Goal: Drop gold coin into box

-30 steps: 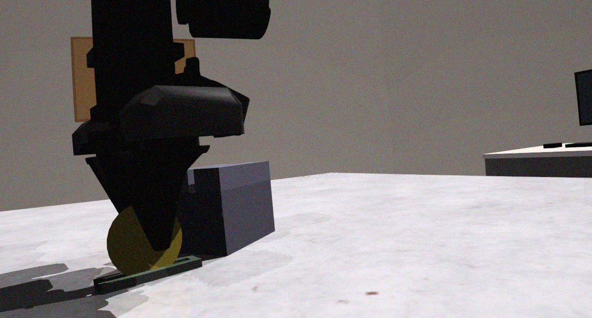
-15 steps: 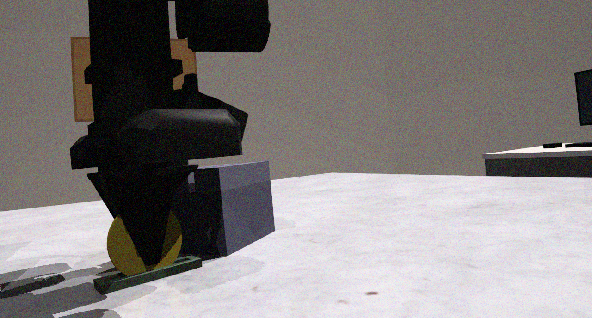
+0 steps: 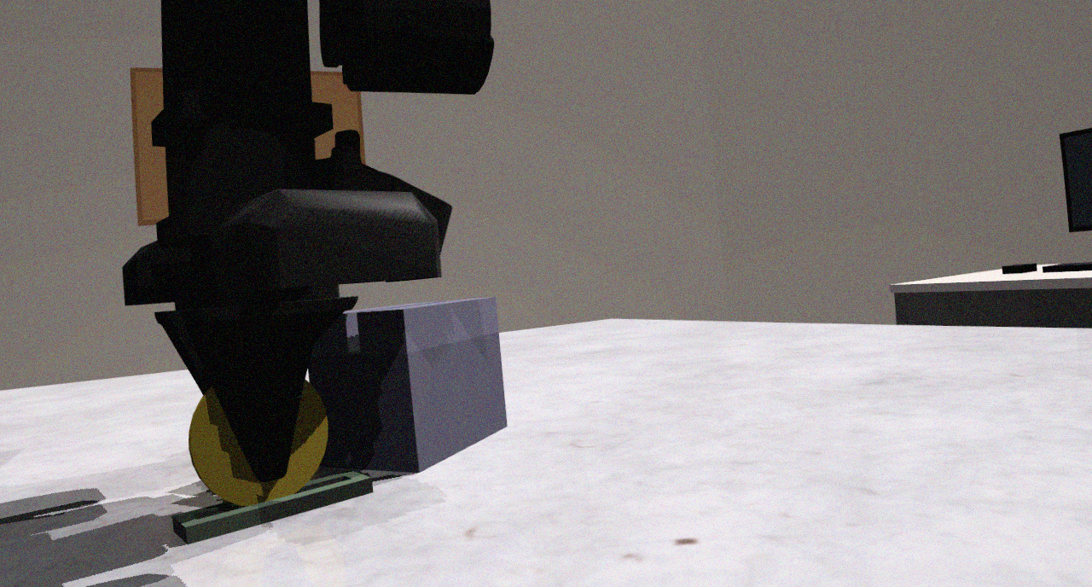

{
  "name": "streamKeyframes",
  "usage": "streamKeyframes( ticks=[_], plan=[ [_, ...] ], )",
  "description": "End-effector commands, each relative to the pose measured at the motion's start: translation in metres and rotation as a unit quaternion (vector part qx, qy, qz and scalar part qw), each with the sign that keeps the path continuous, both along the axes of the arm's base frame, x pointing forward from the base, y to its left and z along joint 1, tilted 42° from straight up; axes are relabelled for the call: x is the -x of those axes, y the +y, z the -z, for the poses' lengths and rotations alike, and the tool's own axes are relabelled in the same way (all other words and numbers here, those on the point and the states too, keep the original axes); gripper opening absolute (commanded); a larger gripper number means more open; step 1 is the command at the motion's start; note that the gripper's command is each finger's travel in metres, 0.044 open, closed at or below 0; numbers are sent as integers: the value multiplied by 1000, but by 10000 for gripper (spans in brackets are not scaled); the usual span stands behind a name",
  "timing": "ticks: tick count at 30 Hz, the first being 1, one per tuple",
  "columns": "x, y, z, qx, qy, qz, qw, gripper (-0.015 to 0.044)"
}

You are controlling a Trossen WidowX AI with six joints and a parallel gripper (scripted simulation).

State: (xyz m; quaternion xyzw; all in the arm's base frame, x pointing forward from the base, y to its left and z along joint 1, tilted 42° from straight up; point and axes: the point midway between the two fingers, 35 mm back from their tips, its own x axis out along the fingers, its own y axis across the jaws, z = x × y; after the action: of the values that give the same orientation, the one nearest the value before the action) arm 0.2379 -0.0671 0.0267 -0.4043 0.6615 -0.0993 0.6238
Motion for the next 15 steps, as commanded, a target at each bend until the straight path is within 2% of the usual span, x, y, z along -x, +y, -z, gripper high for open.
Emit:
streamKeyframes(
  ticks=[1,15],
  plan=[
    [-3,7,-7,-2,-5,0,1000,0],
    [-2,31,-31,-5,-5,0,1000,0]
  ],
)
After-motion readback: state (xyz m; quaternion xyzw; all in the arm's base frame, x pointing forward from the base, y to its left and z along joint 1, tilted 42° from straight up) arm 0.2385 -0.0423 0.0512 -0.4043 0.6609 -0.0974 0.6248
